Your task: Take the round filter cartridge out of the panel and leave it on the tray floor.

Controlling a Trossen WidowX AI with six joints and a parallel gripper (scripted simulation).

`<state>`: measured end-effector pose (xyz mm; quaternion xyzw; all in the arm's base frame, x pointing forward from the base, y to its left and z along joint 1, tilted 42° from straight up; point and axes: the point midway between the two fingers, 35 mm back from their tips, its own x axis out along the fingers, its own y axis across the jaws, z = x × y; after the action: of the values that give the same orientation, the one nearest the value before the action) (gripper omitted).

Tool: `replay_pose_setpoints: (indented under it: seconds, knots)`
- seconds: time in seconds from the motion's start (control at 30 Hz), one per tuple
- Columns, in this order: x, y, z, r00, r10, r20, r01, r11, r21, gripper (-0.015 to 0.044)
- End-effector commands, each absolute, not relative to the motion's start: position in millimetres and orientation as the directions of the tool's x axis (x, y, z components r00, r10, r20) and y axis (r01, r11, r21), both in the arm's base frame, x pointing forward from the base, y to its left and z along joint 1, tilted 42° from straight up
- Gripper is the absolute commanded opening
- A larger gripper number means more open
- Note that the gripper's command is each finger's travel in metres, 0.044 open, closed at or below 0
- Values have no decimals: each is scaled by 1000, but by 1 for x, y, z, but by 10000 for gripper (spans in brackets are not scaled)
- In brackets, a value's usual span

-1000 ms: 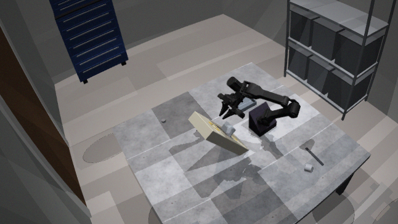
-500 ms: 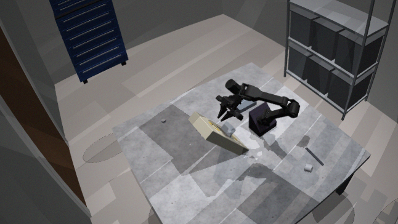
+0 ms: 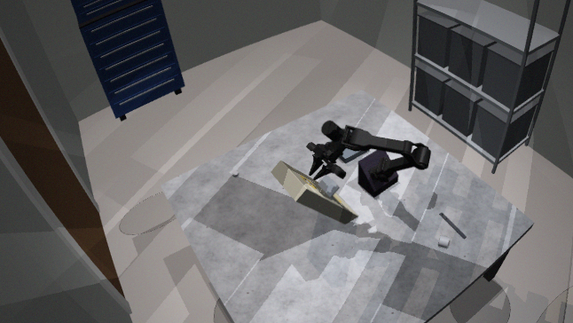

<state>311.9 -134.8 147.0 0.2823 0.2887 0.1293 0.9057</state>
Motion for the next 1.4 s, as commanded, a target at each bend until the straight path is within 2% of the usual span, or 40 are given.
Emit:
replay_pose_setpoints:
  seconds: [0.0,1.37]
  knots:
    - [318,-130,142,799,396,-452,-67,805,589,116]
    - [328,-126,138,802,397,-447,-68,804,591,116]
